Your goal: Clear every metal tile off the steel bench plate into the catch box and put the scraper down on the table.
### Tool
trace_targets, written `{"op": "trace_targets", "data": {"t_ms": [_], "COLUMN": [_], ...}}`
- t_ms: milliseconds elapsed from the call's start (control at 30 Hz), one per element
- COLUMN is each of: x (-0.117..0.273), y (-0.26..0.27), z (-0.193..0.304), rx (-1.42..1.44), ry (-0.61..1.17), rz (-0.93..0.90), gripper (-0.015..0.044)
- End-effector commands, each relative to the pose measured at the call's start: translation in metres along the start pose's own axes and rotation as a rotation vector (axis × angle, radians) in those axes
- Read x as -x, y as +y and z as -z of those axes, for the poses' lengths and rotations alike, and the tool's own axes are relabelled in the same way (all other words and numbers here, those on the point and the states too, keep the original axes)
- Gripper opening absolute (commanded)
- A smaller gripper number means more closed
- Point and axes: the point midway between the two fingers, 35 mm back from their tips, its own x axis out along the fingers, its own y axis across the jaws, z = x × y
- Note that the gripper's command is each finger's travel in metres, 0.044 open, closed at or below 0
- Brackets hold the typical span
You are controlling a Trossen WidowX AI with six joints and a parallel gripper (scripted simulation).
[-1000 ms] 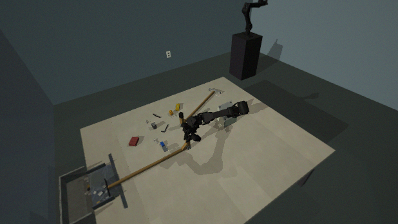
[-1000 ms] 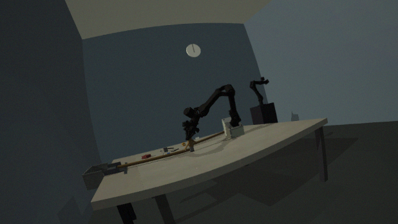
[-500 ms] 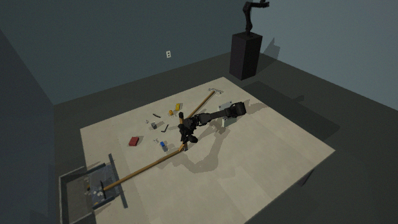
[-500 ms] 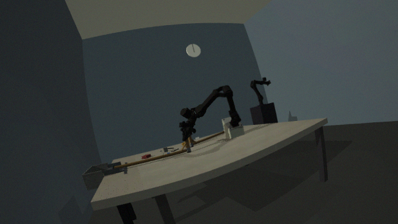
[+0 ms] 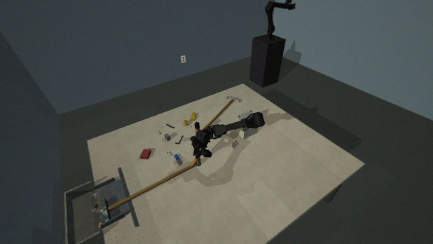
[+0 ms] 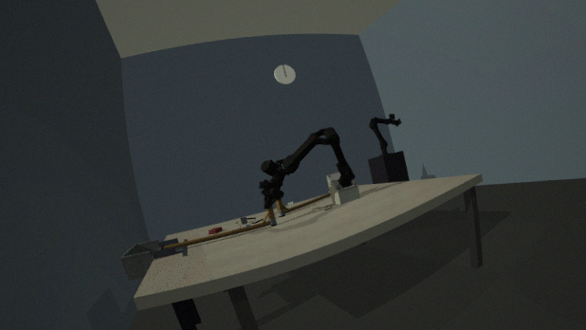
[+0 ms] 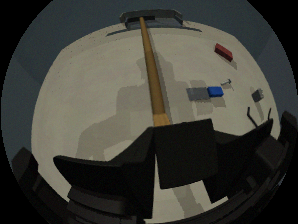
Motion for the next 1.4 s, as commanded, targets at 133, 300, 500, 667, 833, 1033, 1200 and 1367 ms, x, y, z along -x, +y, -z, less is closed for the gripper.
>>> {"op": "trace_targets", "data": {"t_ms": [133, 300, 500, 667, 833, 1033, 1200, 1367], "x": [-0.007, -0.012, -0.018, -0.023, -0.028, -0.027, -0.027, -0.027], "y": [0.0, -0.001, -0.001, -0.002, -0.002, -0.002, -0.002, -0.002], "z": [-0.014, -0.02, -0.027, -0.033, -0.038, -0.032, -0.032, -0.032], "rx": [0.001, 0.001, 0.001, 0.001, 0.002, 0.002, 0.002, 0.002], "ry": [-0.011, -0.012, -0.012, -0.012, -0.013, -0.003, -0.003, -0.003], "rz": [0.003, 0.003, 0.003, 0.002, 0.002, -0.001, -0.001, -0.001], "gripper": [0.0, 0.0, 0.0, 0.0, 0.0, 0.0, 0.0, 0.0]}}
